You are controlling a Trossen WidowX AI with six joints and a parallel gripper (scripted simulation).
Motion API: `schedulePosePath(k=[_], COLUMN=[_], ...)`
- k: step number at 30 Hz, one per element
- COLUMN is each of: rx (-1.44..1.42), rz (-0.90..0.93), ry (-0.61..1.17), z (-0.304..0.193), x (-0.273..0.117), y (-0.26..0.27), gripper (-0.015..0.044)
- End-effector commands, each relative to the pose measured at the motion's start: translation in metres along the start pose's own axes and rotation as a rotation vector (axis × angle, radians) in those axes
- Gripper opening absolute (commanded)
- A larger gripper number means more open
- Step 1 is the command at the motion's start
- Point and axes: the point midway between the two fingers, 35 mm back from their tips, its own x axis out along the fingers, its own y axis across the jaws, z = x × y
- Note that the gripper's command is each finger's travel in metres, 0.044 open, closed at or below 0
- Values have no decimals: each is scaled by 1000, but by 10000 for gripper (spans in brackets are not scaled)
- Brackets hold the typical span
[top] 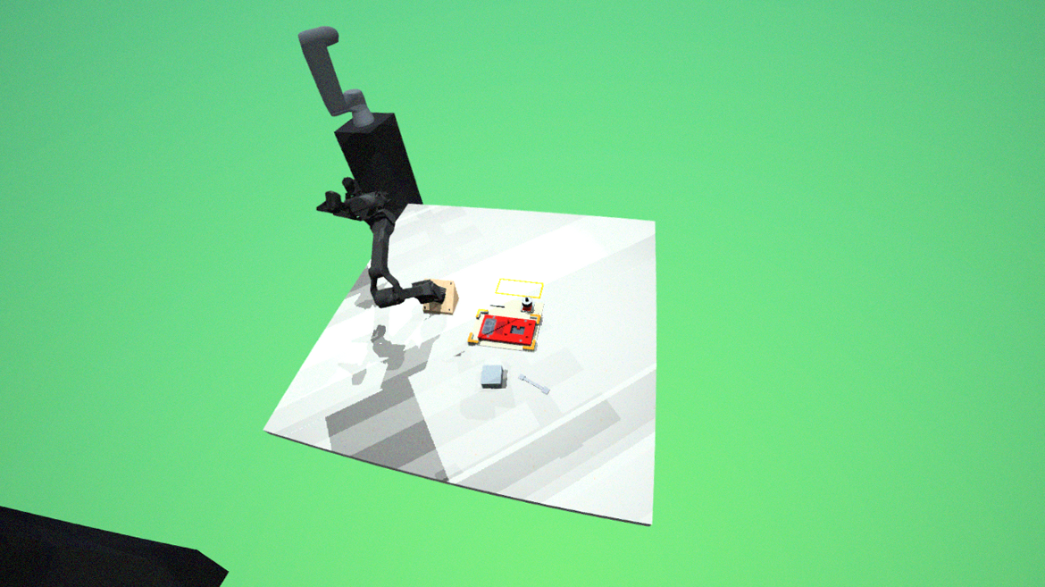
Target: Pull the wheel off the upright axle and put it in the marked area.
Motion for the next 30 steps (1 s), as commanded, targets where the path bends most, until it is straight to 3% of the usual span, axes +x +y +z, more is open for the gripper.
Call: schedulePosePath(k=[1,4,17,24,30], rx=[2,33,203,312,430], rz=[2,21,-2,-109,-254], ry=[-8,-124,-794,-1136,-1393], z=[2,28,145,168,159], x=[-1,-17,-154,-251,-335], y=[0,-3,-50,-94,-138], gripper=[374,300,300,300,300])
